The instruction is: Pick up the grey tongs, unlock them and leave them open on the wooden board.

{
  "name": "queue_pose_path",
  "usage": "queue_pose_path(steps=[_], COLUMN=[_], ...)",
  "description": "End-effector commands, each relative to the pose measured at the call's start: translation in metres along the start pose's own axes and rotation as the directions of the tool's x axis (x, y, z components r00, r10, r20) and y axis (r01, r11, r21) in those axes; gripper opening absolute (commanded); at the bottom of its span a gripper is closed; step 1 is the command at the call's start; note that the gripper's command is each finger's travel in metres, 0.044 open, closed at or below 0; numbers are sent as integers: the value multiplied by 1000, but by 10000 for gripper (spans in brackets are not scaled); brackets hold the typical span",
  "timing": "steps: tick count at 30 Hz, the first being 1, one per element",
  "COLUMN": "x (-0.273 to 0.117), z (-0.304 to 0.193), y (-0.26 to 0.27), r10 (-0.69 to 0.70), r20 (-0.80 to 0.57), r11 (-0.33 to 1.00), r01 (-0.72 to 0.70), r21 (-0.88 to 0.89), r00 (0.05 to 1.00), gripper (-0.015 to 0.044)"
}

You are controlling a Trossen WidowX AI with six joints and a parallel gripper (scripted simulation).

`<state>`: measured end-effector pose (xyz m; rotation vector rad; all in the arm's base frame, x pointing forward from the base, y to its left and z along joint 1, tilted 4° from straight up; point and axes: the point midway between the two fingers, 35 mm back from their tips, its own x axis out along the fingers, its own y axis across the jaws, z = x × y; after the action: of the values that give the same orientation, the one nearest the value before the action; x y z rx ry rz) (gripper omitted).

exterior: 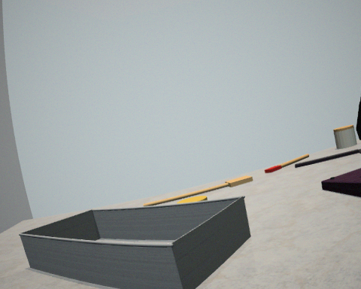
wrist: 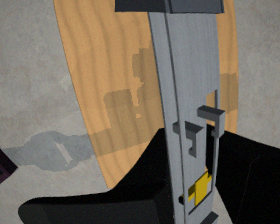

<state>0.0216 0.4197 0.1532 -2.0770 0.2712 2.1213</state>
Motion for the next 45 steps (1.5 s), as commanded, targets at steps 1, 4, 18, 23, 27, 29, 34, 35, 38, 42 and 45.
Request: queue_pose_path(steps=[1, 4, 18, 23, 27, 29, 34, 35, 38, 42, 45], x=[2, 7, 29, 37, 44, 47, 55, 57, 62, 68, 73], z=[-1, 0, 0, 0, 0, 0, 0, 0, 0, 0, 0], y=[-3, -3, -6, -7, -7, -7, -7, -7, -7, -7, -6], r10=[-10, -9, -5, -3, -2, -1, 1, 1, 2, 4, 5], r20=[-7, -7, -8, -8, -8, -8, -9, -9, -9, -9, -9], r11=[1000, 1000, 1000, 1000, 1000, 1000, 1000, 1000, 1000, 1000, 1000], r01=[10, 9, 5, 3, 2, 1, -1, -1, -2, -4, -5], r21=[7, 7, 7, 7, 7, 7, 7, 7, 7, 7, 7], r00=[1000, 1000, 1000, 1000, 1000, 1000, 1000, 1000, 1000, 1000, 1000], gripper=[-150, -150, -150, -150, -150, -150, -150, -150, -150, -150, -150])
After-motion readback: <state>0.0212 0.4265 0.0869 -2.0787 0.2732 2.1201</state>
